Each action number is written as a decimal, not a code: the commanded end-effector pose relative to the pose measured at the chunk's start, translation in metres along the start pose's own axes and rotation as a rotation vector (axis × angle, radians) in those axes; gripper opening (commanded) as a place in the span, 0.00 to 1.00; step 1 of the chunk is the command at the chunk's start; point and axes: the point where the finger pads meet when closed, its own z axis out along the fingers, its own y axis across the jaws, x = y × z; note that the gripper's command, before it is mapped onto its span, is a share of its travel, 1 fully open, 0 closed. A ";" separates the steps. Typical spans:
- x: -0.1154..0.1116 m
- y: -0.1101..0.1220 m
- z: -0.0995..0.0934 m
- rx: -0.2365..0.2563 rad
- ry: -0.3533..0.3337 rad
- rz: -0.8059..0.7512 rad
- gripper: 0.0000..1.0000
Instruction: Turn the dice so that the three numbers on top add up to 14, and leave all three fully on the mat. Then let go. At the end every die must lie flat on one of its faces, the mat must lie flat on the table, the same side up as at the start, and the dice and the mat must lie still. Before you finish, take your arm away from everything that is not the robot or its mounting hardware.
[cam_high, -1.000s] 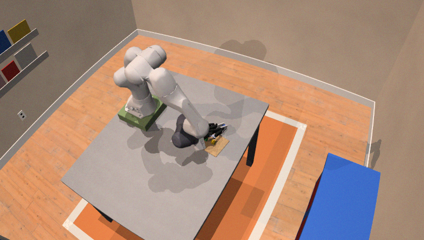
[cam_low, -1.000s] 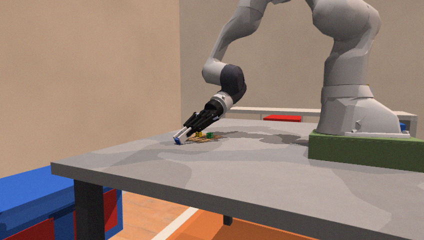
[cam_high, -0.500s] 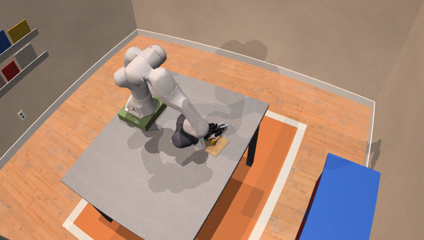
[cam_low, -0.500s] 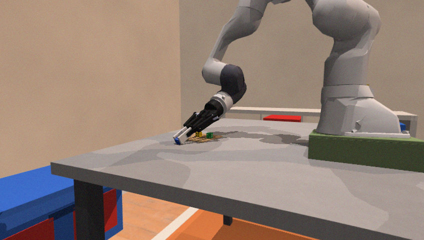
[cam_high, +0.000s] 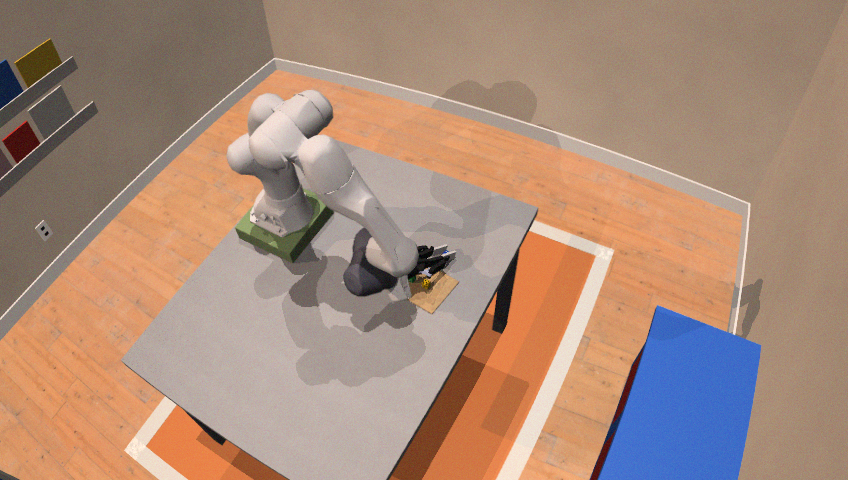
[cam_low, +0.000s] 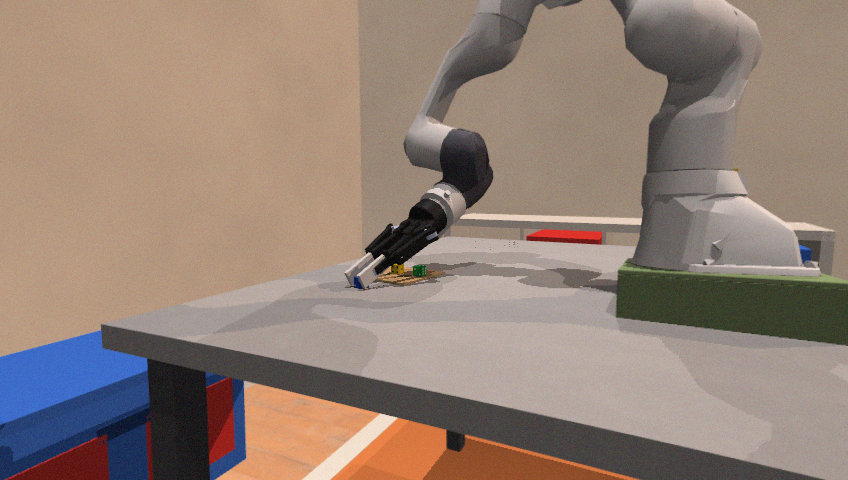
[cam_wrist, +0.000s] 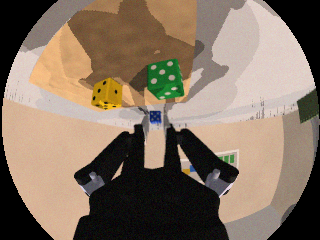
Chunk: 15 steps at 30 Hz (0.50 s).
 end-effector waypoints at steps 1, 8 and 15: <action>0.002 -0.002 -0.002 0.006 0.002 -0.001 0.19; 0.002 -0.002 -0.002 0.006 0.002 -0.001 0.21; 0.002 -0.002 -0.002 0.006 0.002 -0.001 0.21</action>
